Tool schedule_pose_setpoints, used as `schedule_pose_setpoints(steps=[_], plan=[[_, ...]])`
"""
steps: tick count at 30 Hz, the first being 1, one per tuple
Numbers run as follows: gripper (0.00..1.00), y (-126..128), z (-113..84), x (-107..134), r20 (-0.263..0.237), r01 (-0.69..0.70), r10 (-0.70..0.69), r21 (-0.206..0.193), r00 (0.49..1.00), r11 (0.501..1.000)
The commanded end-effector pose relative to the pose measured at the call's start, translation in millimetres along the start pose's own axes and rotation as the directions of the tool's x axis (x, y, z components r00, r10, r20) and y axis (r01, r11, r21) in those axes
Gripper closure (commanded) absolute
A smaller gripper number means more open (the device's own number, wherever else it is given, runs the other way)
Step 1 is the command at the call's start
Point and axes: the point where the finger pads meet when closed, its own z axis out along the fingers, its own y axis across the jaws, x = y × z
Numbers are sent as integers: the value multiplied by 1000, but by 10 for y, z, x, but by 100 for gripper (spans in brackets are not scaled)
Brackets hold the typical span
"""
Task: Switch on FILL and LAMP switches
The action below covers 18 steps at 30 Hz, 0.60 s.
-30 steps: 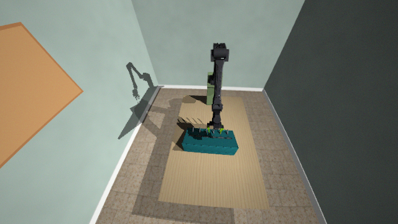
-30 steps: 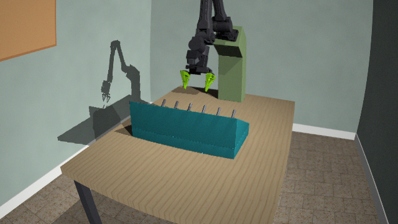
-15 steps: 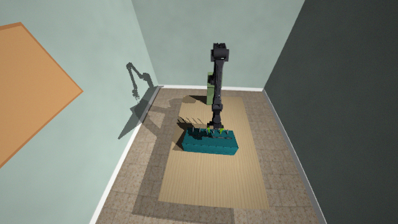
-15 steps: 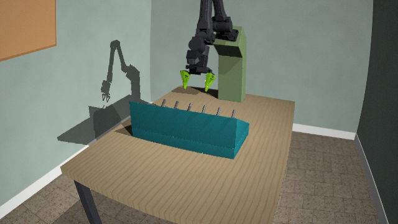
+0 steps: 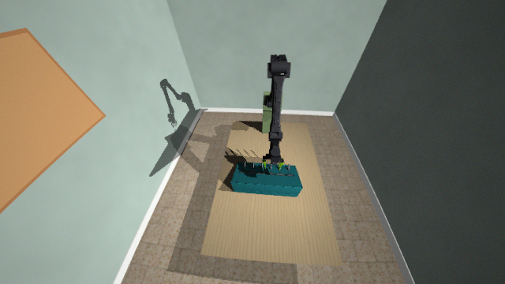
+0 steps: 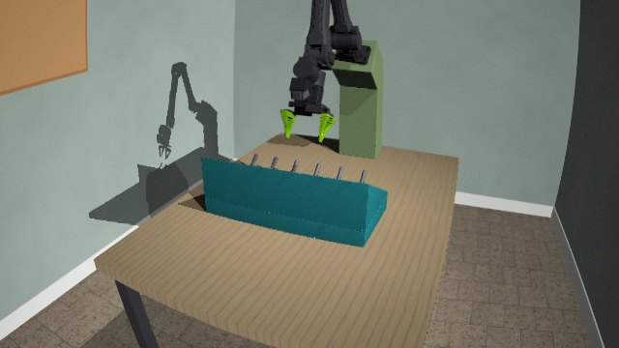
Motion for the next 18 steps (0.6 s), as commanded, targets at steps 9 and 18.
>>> schedule_pose_setpoints(steps=[9,18], plan=[[0,27,-67,-130,29,16,-16,-9,999,1000],[0,-96,-76,-132,31,13,-14,5,999,1000]])
